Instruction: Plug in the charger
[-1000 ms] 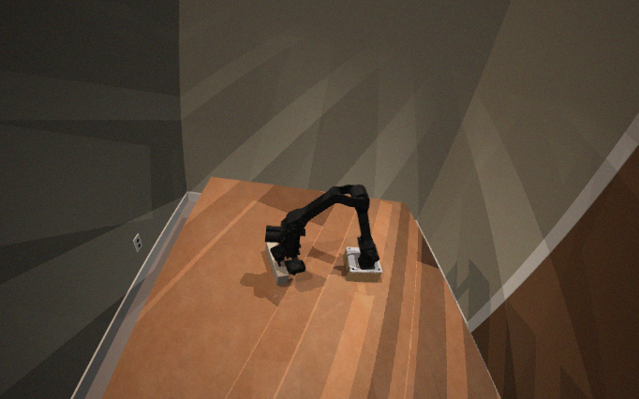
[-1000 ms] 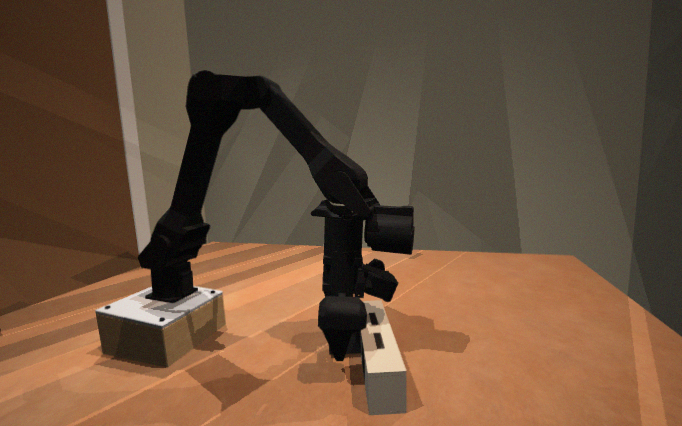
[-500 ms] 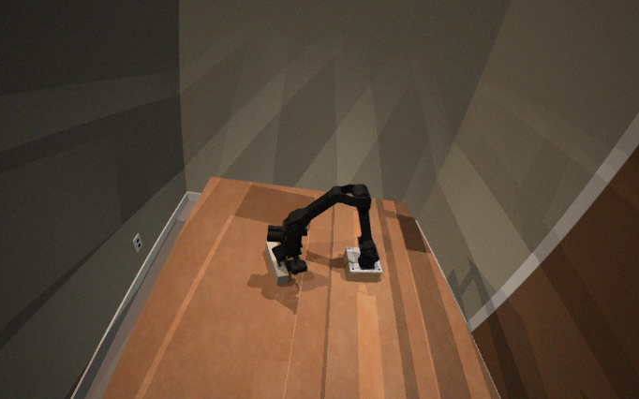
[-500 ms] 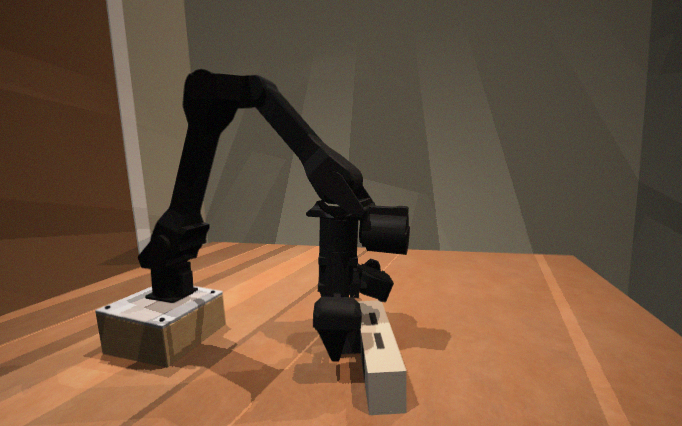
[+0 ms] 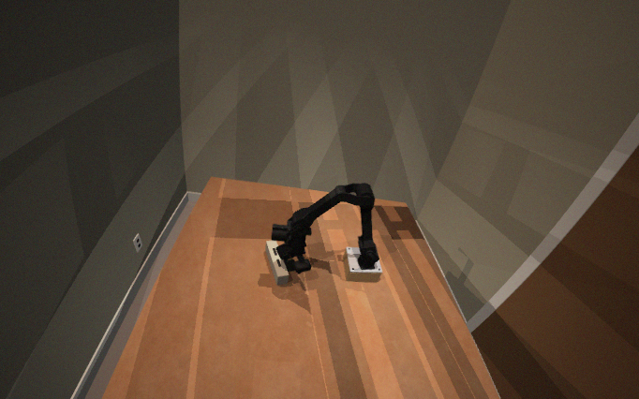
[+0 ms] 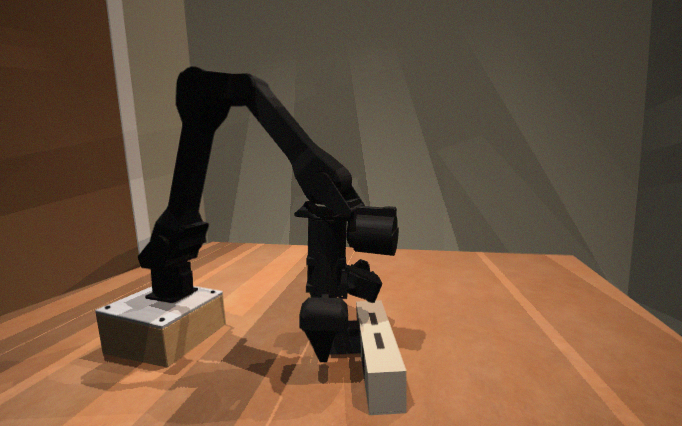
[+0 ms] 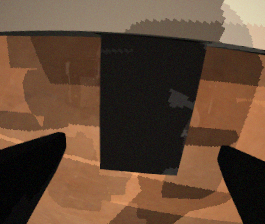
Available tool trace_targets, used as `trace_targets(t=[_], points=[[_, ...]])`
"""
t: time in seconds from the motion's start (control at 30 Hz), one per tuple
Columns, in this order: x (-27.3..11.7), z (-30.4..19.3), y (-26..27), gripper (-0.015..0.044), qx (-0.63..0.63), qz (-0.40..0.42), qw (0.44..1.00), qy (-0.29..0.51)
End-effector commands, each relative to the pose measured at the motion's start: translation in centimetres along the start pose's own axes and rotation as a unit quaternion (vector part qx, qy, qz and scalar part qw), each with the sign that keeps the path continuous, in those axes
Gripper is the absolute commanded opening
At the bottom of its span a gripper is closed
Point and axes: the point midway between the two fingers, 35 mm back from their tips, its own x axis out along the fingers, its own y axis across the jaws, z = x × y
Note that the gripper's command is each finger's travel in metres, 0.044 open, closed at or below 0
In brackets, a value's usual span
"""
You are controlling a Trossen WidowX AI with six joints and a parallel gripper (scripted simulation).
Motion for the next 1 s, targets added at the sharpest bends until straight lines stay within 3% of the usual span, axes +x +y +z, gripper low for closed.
trace_targets(t=[0.0,0.97], points=[[-0.1,-0.4,0.1,0.0440,-0.002,0.002,1.000,-0.004],[0.2,-3.4,0.0,0.0440,0.001,0.000,1.000,-0.004]])
